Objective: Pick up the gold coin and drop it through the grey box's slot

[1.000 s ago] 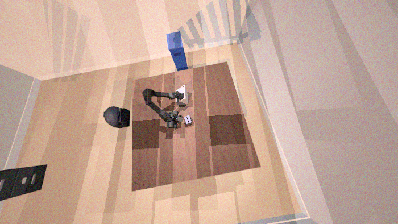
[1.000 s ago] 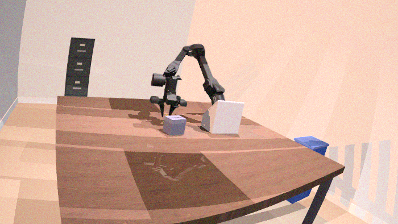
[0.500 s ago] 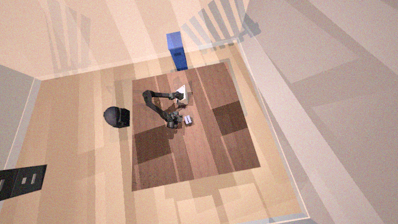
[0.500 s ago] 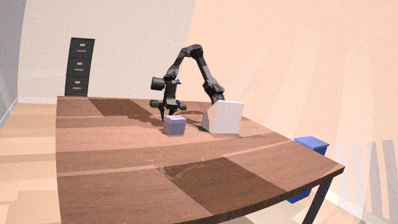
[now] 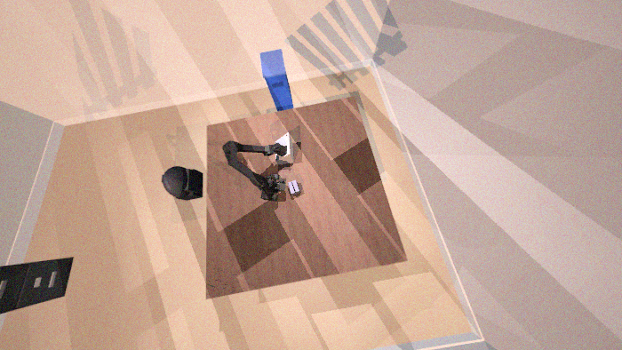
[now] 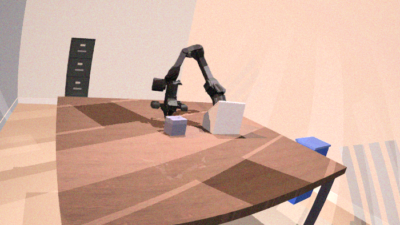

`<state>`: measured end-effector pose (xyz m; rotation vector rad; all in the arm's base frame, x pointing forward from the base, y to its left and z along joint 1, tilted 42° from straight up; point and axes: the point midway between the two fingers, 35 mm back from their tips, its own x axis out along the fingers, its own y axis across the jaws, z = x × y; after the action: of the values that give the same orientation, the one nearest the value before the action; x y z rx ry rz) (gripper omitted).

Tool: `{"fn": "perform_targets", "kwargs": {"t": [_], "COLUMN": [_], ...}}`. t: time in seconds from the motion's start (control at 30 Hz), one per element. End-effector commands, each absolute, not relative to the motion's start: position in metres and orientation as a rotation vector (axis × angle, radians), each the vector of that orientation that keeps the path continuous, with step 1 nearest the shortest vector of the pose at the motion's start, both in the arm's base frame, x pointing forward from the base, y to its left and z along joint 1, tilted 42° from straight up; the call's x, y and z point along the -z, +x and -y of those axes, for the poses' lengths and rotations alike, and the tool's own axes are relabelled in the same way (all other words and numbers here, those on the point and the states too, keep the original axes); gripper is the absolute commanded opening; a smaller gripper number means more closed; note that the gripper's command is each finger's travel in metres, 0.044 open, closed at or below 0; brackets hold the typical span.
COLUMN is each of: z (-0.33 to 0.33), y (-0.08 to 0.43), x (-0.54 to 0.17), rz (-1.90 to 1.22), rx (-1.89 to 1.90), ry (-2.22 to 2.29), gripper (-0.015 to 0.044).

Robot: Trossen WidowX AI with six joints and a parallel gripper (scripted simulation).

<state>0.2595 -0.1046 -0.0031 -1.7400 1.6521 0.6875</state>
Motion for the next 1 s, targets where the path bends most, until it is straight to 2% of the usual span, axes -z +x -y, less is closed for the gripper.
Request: {"fn": "perform_targets", "kwargs": {"t": [0.0, 0.97], "z": [0.104, 0.055], "y": [0.259, 0.258], "x": [0.003, -0.048], "rz": [-1.651, -1.647], "rx": [-0.691, -0.697], "ry": [-1.741, -1.735], "gripper": [0.0000, 0.0000]}}
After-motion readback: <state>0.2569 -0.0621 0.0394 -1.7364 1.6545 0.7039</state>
